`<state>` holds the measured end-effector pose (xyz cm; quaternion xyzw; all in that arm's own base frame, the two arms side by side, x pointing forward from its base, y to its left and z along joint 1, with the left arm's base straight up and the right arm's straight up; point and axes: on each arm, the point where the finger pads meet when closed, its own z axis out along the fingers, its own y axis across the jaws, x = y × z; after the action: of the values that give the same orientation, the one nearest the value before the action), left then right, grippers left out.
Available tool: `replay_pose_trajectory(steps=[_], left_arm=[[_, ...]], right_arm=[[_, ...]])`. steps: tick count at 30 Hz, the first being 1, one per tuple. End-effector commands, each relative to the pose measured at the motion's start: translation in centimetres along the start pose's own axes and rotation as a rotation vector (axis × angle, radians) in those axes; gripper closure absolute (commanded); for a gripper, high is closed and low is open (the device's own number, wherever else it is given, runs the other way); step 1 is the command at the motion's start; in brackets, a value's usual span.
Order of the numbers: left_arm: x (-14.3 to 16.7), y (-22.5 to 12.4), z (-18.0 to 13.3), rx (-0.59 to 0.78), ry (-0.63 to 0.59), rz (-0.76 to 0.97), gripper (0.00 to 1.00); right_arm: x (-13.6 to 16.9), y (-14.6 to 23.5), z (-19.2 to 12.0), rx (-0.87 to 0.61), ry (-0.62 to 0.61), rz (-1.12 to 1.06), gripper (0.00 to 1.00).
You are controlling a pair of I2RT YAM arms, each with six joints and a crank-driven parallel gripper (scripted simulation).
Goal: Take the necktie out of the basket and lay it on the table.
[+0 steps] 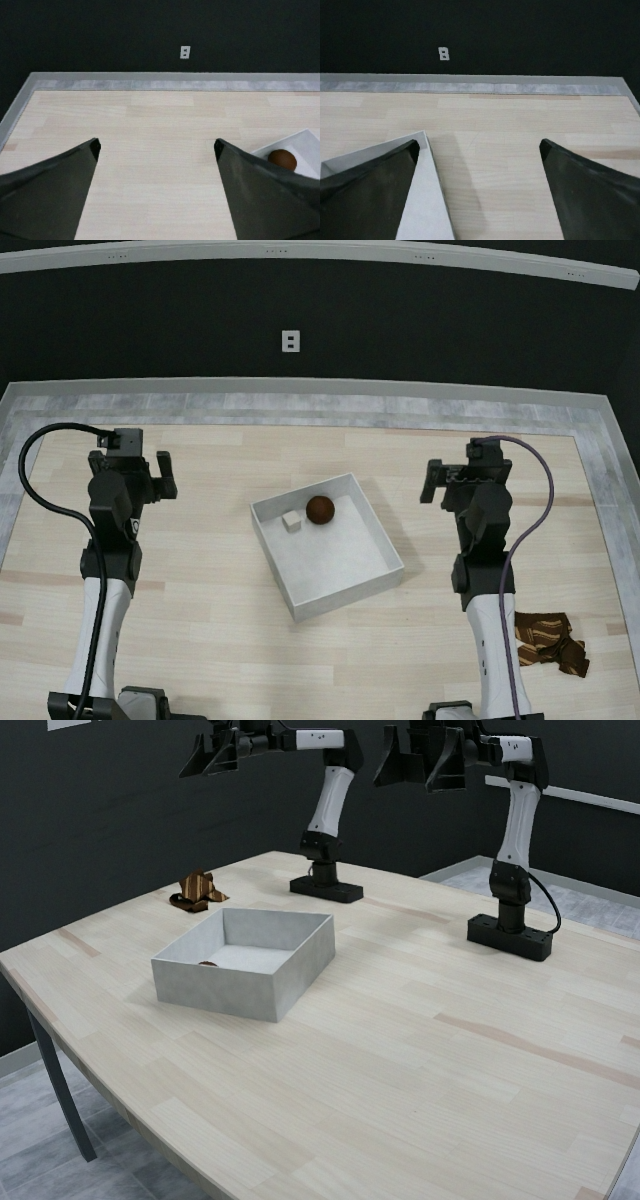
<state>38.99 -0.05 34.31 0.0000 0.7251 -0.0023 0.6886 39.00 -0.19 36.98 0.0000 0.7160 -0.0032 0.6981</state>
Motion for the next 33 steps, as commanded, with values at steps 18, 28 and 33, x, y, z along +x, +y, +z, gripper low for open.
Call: replay_pose_trajectory(steps=[18,28,33], left_arm=[[-0.7,0.0,-0.5,0.000,-0.026,0.000,0.00],[-0.7,0.0,-0.5,0.000,-0.026,0.000,0.00],[-0.7,0.0,-0.5,0.000,-0.026,0.000,0.00]], right_arm=[[0.7,0.0,-0.3,0.007,-0.029,-0.001,0.00],[0.7,0.0,-0.3,0.007,-0.029,-0.001,0.00],[0.7,0.0,-0.3,0.007,-0.029,-0.001,0.00]])
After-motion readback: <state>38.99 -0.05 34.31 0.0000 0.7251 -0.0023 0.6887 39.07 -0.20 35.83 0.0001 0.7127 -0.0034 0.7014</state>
